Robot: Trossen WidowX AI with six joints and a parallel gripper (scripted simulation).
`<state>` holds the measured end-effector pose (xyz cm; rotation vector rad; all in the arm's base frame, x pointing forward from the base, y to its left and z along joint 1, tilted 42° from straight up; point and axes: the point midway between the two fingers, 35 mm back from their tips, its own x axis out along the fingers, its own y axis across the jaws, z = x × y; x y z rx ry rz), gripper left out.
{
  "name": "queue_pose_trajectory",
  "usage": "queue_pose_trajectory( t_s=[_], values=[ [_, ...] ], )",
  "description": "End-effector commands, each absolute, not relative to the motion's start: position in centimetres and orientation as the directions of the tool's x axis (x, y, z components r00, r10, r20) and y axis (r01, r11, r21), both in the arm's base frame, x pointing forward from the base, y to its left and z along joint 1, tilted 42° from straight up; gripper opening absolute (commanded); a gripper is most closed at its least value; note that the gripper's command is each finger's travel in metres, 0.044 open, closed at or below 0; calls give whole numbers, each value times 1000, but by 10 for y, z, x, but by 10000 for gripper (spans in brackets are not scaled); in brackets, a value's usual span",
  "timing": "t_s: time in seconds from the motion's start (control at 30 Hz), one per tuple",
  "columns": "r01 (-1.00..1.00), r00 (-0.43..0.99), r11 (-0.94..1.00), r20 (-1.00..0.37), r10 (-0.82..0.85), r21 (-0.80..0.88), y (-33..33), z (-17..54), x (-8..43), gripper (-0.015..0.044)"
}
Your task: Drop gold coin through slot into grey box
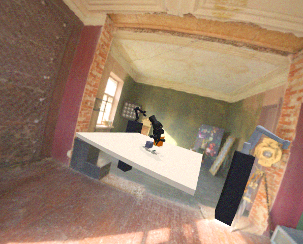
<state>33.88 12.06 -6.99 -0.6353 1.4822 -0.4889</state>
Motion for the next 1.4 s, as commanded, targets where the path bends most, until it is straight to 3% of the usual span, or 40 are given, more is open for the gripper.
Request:
queue_pose_trajectory(
  t_s=[0.0, 0.63, 1.37],
  values=[
    [-76, 48, 754, -758, -651, -652, 129, -62, 339, 0],
    [-9, 47, 758, -757, -651, -652, 143, -39, 338, 0],
    [-12, 45, 757, -757, -652, -653, 105, -3, 318, 0]
  ],
)
